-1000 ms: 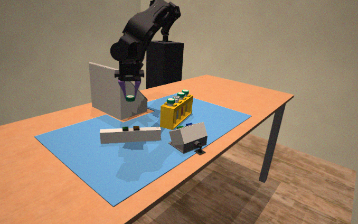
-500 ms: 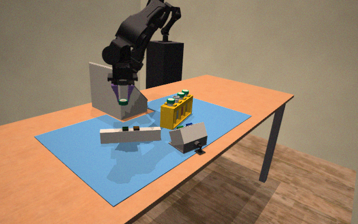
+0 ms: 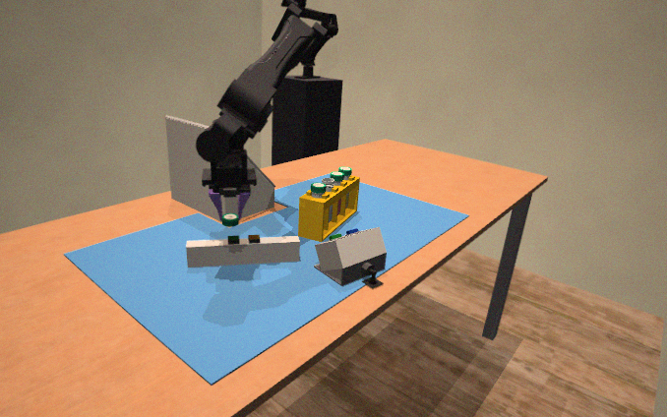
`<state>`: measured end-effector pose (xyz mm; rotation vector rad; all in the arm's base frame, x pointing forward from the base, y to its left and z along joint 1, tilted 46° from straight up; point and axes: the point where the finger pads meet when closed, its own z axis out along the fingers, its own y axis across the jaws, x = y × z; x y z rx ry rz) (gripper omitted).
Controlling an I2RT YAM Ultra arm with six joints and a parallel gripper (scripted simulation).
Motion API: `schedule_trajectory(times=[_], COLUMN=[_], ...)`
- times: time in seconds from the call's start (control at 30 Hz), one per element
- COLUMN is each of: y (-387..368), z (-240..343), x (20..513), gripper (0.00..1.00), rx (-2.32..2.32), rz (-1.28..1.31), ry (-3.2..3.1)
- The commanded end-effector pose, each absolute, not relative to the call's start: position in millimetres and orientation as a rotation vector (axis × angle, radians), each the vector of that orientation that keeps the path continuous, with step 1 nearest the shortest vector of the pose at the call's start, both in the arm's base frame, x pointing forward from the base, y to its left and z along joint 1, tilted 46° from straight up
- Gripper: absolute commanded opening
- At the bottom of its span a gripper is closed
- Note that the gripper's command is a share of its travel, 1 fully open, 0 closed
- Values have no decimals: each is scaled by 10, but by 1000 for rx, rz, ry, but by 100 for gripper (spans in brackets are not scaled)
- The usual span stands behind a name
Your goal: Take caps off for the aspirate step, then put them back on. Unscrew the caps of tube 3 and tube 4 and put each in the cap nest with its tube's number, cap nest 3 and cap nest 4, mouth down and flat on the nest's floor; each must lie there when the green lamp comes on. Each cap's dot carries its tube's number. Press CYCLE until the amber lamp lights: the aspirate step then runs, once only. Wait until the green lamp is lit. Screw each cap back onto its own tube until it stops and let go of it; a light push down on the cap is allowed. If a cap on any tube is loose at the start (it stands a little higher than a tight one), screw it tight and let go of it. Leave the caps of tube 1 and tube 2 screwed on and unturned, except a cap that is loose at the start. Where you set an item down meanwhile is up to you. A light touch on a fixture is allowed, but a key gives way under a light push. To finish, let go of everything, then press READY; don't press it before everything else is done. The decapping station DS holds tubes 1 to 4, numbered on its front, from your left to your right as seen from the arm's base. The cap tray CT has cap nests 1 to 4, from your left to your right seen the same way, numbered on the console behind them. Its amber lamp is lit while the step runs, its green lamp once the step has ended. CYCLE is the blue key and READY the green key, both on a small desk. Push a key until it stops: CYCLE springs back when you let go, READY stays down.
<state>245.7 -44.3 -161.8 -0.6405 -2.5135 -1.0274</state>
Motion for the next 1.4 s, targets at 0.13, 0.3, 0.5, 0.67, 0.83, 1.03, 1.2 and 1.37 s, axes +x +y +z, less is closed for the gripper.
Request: schedule_trajectory(times=[0.13,0.3,0.5,0.67,0.83,1.03,1.2,1.37], y=[-312,-219,-220,-220,-219,-214,-210,-209], z=[-1874,-1965,-1965,-1965,-1966,-1969,-1970,-1971], x=[2555,2543,2543,2543,2543,2535,2530,2529], gripper=[0,0,0,0,0,0,0,0], rx=[-679,-679,-679,-679,-679,-679,-679,-679], rz=[-1029,-1029,-1029,-1029,-1029,-1029,-1029,-1029], ry=[-2569,-2569,-2569,-2569,-2569,-2569,-2569,-2569])
